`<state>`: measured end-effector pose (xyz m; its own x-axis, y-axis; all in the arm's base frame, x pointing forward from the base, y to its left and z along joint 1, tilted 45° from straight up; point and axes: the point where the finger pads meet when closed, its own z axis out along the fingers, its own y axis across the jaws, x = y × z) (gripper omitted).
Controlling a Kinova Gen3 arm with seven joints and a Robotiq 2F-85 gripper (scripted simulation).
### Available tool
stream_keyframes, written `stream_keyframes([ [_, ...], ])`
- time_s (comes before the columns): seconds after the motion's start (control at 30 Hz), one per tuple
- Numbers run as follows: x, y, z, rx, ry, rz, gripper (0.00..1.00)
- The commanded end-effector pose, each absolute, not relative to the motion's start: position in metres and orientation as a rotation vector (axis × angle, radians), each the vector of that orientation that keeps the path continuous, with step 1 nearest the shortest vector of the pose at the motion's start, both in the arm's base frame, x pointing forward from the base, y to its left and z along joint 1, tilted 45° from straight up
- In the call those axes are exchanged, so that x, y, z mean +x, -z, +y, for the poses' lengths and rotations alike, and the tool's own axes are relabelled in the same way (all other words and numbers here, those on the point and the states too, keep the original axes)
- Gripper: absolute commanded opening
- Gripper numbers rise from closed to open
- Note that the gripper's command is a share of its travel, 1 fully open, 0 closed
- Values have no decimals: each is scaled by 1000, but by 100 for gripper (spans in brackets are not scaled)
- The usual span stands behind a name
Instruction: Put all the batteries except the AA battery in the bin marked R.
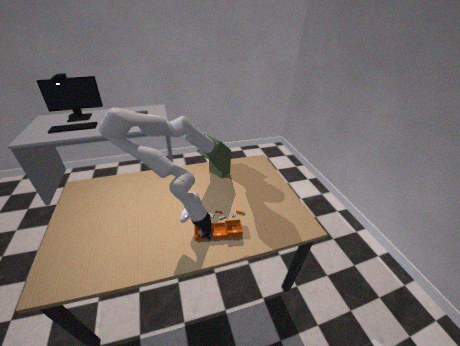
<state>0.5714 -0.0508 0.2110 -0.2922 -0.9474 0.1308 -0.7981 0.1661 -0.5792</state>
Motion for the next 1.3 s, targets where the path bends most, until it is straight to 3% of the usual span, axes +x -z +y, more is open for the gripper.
stream_keyframes([
  [0.0,566,-202,-41,-1694,820,2187,9],
  [1.27,467,-119,36,-1103,735,2593,9],
])
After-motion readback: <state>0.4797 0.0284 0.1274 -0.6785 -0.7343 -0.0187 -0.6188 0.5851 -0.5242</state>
